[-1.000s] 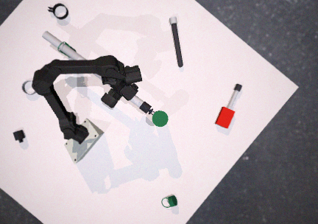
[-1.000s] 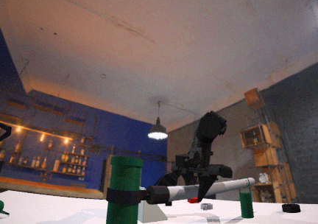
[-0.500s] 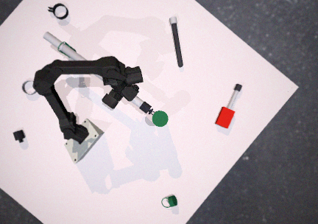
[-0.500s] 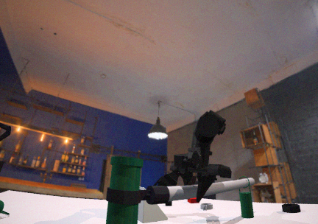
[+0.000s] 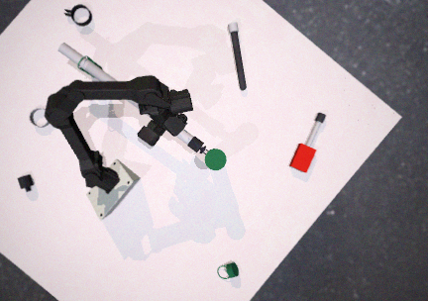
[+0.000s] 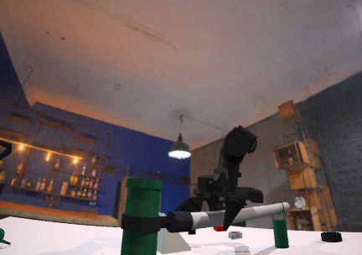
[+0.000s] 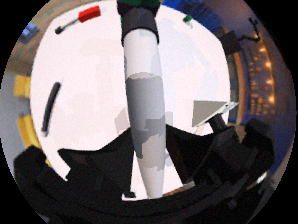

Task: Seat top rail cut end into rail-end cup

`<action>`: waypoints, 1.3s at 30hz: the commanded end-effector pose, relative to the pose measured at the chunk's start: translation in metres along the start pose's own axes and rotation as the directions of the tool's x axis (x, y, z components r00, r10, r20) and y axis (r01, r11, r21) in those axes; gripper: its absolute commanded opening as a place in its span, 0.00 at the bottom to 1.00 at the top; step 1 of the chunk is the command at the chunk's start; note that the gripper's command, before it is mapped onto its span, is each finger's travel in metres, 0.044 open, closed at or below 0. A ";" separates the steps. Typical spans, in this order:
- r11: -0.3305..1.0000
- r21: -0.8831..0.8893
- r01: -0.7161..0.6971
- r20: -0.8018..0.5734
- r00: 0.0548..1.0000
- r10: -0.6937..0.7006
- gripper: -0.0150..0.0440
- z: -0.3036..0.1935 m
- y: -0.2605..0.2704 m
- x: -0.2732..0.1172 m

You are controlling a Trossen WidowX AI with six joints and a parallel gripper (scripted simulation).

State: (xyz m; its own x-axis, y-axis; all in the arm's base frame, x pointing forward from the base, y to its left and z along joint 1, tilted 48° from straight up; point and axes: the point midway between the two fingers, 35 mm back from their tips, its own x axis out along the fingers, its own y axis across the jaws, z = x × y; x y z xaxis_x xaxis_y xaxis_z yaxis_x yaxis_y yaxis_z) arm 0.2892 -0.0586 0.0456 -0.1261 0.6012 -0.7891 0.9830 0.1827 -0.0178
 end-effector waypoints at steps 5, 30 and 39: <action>1.000 0.001 -0.002 0.000 1.000 0.002 0.65 0.000 0.000 0.000; 0.996 0.034 -0.083 0.052 0.995 0.081 1.00 -0.031 -0.007 -0.082; 0.996 0.034 -0.083 0.052 0.995 0.081 1.00 -0.031 -0.007 -0.082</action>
State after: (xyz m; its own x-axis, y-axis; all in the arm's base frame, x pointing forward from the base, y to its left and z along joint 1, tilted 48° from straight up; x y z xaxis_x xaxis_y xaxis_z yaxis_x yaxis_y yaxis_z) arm 0.2885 -0.0846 0.1291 -0.0358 0.5765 -0.8163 0.9937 0.1074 0.0322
